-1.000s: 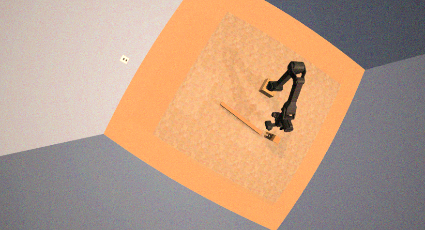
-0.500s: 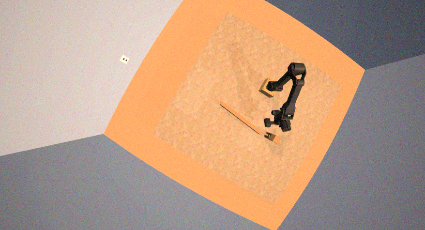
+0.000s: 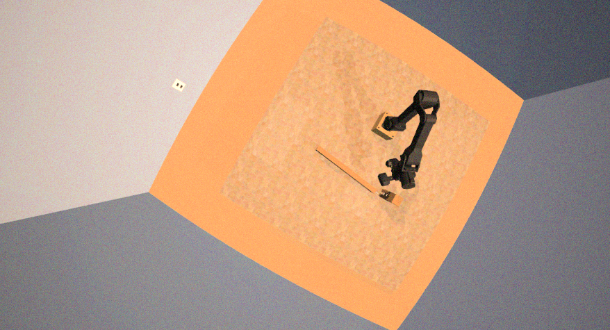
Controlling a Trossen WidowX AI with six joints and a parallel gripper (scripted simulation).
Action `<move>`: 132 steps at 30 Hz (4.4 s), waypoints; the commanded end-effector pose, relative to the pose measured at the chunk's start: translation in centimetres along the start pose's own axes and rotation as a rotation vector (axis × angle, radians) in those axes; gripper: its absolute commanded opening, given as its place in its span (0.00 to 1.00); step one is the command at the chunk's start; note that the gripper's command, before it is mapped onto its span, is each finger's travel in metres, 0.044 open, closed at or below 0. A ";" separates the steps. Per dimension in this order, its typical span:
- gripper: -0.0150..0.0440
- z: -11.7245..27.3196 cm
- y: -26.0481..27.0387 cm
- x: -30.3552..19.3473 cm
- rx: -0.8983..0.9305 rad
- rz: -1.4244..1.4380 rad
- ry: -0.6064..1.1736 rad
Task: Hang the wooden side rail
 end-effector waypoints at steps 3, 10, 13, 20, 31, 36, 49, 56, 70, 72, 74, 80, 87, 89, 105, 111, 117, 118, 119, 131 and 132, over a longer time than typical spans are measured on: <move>1.00 -0.4 0.8 0.2 -0.026 0.262 0.023; 1.00 -0.9 1.9 0.4 -0.041 0.626 0.072; 1.00 -1.0 2.4 0.5 -0.042 0.783 0.095; 1.00 -1.3 3.5 0.7 -0.032 1.148 0.155; 1.00 -1.5 5.0 1.3 0.043 1.733 0.251; 1.00 -1.5 5.6 1.4 0.108 2.004 0.297; 1.00 -1.3 6.9 1.8 0.372 2.703 0.386; 1.00 -1.1 7.6 2.0 0.585 3.067 0.392; 1.00 -1.0 7.8 2.1 0.674 3.193 0.382; 1.00 -1.0 7.8 2.1 0.674 3.193 0.382; 1.00 -1.0 7.8 2.1 0.674 3.193 0.382; 1.00 -1.0 7.8 2.1 0.674 3.193 0.382; 1.00 -1.4 8.7 1.0 0.437 2.940 0.367; 1.00 -1.6 9.1 0.6 0.344 2.823 0.349; 1.00 -2.1 11.3 -2.5 -0.128 1.859 0.031; 1.00 -1.9 11.8 -3.4 -0.194 1.501 -0.134; 1.00 -1.4 12.3 -4.3 -0.204 1.153 -0.307; 1.00 -1.3 12.3 -4.4 -0.201 1.096 -0.336; 1.00 -1.2 12.4 -4.5 -0.195 1.040 -0.364; 1.00 -0.3 12.7 -5.4 -0.126 0.686 -0.544; 1.00 -0.4 12.7 -5.3 -0.126 0.686 -0.544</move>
Point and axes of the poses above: the point midway between the two fingers, 35 mm back from their tips, its own z axis back along the fingers, its own y axis across the jaws, x = y × z, the point moved 6 cm from there along z, back along the fingers, and after that the axes turned 10 degrees about -z, right-handed, at the moved point
